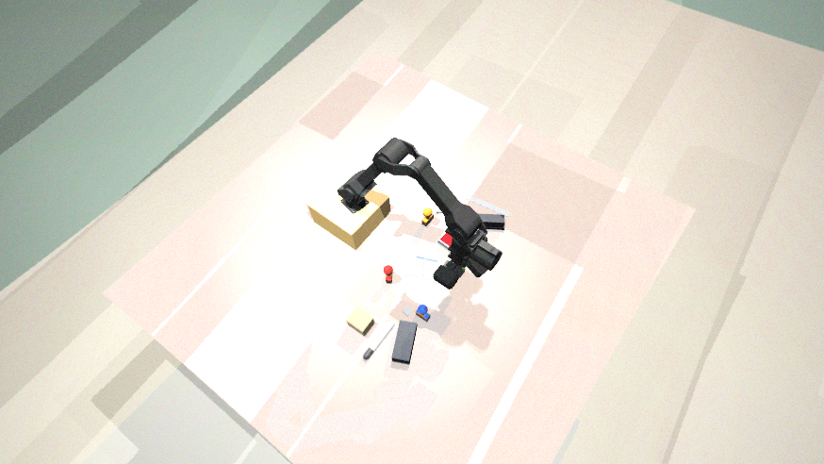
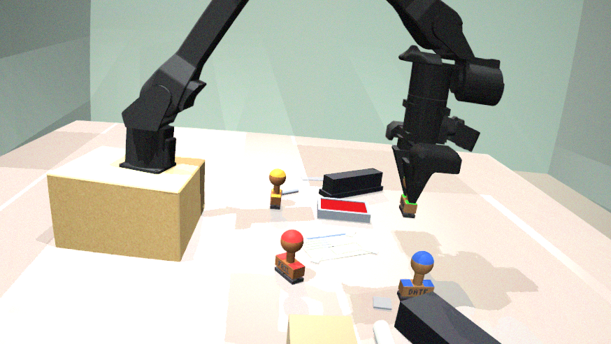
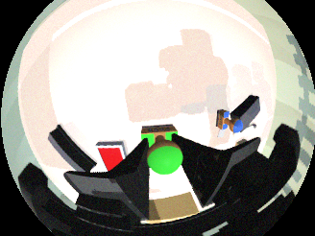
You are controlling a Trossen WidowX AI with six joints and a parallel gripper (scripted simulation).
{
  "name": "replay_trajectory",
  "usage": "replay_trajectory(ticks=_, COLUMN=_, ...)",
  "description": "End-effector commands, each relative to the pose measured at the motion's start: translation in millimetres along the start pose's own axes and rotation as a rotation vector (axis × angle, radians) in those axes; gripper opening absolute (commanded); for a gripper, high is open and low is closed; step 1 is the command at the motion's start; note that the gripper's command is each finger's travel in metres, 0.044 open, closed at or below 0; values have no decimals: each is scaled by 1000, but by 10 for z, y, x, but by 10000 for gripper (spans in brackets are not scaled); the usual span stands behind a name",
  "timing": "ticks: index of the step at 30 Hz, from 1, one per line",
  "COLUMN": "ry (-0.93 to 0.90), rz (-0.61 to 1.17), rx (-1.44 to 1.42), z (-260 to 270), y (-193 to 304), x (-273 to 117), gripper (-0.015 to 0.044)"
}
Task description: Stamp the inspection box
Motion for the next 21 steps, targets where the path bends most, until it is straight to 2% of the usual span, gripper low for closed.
replay_trajectory(ticks=1, ry=-7, rz=-7, rx=-4, z=4, y=1, x=-56, gripper=0)
replay_trajectory(ticks=21, ry=-7, rz=-7, rx=-4, z=1, y=9, x=-152, gripper=0)
Point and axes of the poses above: the point midway between the two fingers, 35 mm back from their tips, its own x axis out along the fingers, its own z axis across the jaws, y = z × x, the point moved 10 cm from there along -x, back along the fingers, and after that the axes turned 14 degrees about x, right-handed, at the moved point
